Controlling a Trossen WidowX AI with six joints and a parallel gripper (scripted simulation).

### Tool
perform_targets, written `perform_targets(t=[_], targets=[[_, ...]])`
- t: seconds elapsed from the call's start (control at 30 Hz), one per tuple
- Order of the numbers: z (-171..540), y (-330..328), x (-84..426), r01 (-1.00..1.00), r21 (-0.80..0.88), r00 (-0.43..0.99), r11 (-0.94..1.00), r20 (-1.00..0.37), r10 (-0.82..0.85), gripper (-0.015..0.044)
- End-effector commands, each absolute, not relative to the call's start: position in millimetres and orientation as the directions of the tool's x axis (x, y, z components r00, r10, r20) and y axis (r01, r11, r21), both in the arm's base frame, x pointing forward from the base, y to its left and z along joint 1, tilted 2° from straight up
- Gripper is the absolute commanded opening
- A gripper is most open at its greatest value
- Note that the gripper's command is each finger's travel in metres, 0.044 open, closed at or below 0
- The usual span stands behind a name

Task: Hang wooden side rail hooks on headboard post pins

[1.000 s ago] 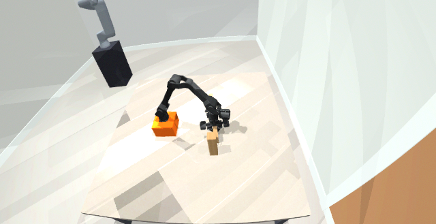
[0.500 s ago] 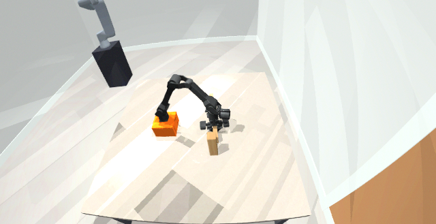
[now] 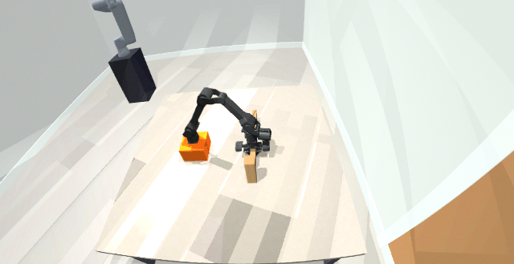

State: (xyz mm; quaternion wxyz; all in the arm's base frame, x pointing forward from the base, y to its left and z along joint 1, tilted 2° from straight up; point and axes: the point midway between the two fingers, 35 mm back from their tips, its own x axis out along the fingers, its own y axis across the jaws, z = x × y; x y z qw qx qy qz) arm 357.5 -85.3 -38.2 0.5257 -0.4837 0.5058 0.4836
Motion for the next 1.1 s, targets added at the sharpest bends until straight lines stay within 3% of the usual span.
perform_targets(t=[0.0, 1.07], targets=[[-37.9, -85.0, 354.5, -0.996, -0.019, 0.021, 0.089, -1.0, 0.023, 0.0], [-37.3, -85.1, 352.3, -0.996, -0.019, 0.021, 0.089, -1.0, 0.023, 0.0]])
